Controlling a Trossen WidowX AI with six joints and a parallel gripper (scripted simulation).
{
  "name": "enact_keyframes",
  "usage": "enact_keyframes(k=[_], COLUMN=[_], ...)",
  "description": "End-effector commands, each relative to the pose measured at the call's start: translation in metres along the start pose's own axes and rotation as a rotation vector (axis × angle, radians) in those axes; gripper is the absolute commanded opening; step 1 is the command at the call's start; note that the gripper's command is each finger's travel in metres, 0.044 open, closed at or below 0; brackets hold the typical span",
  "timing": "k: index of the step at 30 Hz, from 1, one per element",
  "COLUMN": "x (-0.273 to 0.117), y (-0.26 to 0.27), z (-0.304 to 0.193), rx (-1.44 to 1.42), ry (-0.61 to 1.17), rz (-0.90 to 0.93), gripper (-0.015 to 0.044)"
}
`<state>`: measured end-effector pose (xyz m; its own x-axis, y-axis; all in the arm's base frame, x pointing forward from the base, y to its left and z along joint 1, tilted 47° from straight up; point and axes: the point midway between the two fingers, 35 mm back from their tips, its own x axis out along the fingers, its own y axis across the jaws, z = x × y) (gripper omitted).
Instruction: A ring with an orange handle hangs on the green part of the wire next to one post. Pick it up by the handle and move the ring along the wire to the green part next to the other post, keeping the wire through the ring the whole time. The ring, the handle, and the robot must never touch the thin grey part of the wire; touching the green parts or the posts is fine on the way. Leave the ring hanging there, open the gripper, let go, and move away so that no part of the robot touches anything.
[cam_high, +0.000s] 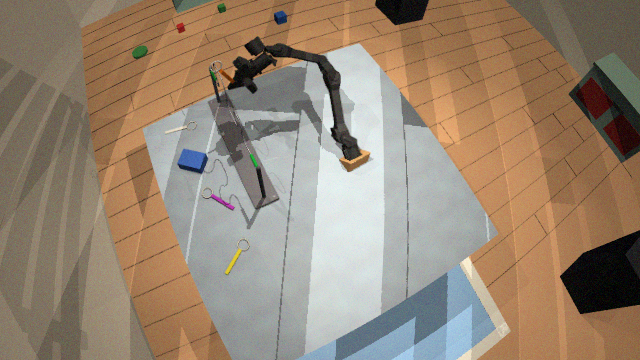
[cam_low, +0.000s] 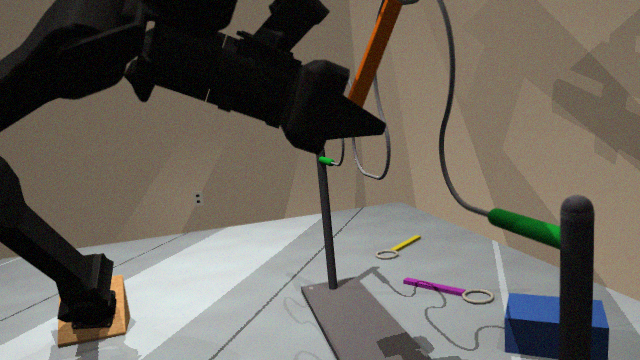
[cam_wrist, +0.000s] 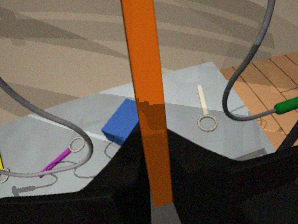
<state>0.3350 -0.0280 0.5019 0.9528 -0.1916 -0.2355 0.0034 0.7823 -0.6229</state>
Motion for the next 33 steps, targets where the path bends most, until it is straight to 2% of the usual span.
enact_keyframes(k=[1,33], x=[0.000,0.000], y=[-0.001,-0.017], z=[-0.001,0.002], rx=[-0.048,-0.412], ry=[0.002,-0.014], rz=[-0.022,-0.194], gripper=[-0.0150,-0.0150])
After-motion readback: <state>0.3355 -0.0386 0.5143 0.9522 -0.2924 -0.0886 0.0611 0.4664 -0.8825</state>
